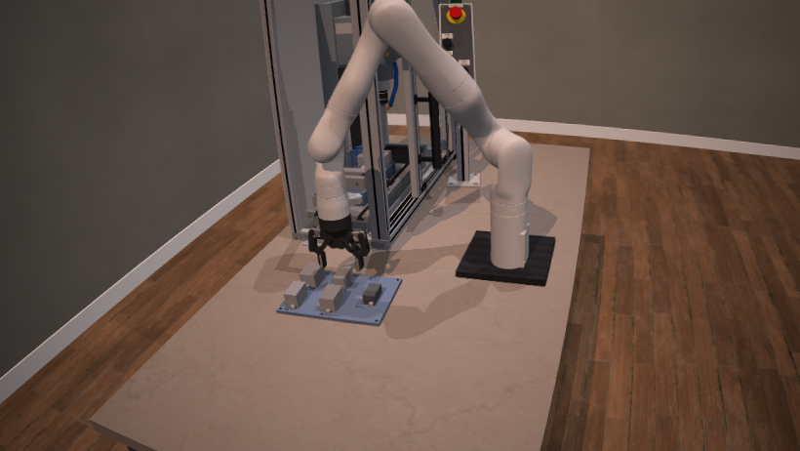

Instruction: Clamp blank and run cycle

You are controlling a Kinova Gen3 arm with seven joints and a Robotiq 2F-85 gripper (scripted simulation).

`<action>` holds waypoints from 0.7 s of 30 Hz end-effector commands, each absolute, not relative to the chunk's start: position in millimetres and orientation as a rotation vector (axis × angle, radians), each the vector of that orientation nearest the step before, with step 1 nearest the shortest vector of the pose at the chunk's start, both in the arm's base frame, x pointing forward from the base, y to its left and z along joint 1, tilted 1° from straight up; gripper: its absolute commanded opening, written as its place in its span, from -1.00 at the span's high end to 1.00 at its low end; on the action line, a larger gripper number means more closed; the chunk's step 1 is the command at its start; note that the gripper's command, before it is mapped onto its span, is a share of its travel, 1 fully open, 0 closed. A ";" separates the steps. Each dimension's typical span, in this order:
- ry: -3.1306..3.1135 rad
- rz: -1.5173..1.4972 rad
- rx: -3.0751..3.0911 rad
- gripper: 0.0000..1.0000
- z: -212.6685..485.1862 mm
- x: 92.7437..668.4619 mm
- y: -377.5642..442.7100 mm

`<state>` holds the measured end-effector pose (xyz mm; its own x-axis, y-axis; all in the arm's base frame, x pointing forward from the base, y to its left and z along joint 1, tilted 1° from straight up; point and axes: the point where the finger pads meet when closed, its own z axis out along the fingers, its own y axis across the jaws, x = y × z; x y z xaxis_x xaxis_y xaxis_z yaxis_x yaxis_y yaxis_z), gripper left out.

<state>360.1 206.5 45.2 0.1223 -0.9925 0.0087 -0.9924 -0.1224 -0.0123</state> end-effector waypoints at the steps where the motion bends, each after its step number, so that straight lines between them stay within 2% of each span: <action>1: 2.078 -0.024 -2.349 -1.00 45.5 360.6 206.8; 21: 2.078 -0.024 -2.349 -1.00 40.5 360.6 206.8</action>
<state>360.2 206.5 40.0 0.1223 -0.9925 0.0086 -0.9924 -0.1224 -0.0124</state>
